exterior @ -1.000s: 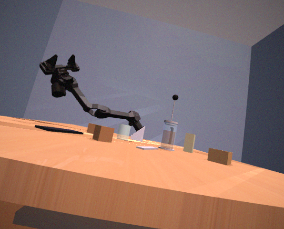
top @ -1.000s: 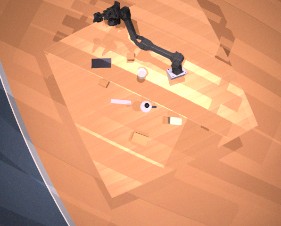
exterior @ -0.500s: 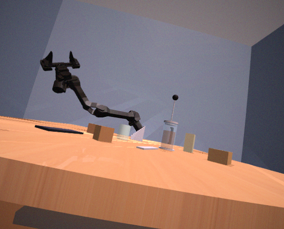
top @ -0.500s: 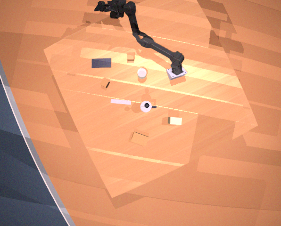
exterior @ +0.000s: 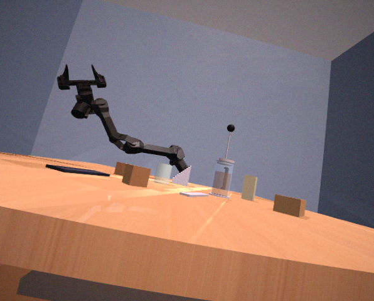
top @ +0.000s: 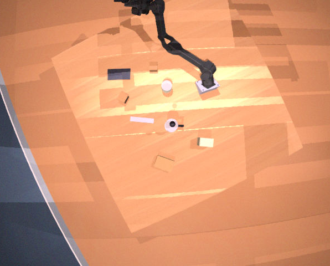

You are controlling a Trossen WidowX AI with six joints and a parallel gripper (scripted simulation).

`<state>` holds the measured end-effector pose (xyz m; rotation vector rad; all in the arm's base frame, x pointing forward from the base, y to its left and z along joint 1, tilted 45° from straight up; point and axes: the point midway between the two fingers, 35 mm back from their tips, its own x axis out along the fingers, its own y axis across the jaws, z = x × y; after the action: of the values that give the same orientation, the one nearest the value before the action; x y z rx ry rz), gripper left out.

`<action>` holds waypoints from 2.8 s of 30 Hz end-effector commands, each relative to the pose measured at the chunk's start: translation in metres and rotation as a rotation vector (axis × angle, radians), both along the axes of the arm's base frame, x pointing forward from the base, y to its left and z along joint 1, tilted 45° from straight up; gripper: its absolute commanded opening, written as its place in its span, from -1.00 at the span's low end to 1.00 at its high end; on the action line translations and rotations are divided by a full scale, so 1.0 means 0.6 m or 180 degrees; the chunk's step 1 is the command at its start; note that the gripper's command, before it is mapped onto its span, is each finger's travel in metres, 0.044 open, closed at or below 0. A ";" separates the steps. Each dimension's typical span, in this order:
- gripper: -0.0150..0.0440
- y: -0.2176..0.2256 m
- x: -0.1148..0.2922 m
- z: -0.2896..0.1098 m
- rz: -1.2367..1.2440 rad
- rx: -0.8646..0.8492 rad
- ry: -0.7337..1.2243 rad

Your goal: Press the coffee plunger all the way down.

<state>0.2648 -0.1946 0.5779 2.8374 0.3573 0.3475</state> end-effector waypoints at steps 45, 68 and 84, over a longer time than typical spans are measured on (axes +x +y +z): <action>1.00 0.494 -0.258 0.139 -0.1334 -0.3525 -0.2322; 1.00 0.683 -0.189 0.032 -0.1614 -0.5188 -0.2526; 1.00 0.826 -0.061 -0.202 -0.0917 -0.7312 -0.2421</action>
<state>0.2086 0.2827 0.4987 0.5587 -0.0649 0.4602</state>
